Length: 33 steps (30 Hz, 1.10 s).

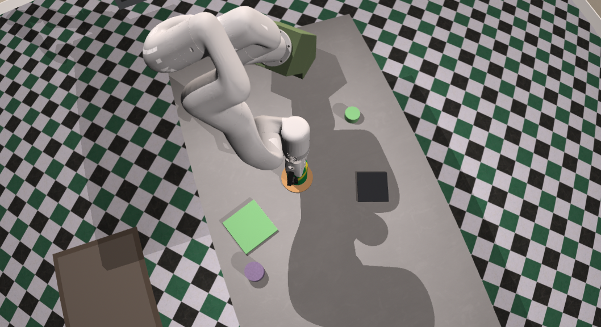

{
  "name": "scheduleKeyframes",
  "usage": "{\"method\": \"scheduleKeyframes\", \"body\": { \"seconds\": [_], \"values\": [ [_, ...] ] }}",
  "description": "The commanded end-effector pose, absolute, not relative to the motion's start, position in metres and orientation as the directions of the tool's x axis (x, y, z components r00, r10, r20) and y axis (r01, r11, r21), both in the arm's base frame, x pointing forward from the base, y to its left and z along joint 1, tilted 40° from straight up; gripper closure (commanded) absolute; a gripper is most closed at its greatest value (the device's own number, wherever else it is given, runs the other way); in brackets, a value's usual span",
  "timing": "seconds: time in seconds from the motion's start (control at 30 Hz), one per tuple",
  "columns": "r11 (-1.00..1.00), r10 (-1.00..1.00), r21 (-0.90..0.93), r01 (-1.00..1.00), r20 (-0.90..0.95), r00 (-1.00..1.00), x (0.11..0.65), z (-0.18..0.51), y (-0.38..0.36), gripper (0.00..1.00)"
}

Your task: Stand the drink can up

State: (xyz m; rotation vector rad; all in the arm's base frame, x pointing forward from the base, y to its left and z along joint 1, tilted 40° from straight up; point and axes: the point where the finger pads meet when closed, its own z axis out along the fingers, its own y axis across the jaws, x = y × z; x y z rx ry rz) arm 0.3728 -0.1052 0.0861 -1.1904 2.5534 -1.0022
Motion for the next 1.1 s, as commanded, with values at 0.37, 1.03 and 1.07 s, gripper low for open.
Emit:
{"method": "scheduleKeyframes", "body": {
  "seconds": [0.37, 1.03, 1.07],
  "values": [
    [0.460, -0.726, -0.632, -0.624, 0.136, -0.674, 0.372, 0.091, -0.103, 0.00],
    [0.461, -0.727, -0.631, -0.624, 0.135, -0.673, 0.335, 0.161, -0.055, 0.00],
    [0.461, -0.727, -0.631, -0.624, 0.135, -0.673, 0.334, 0.162, -0.055, 0.00]
  ]
}}
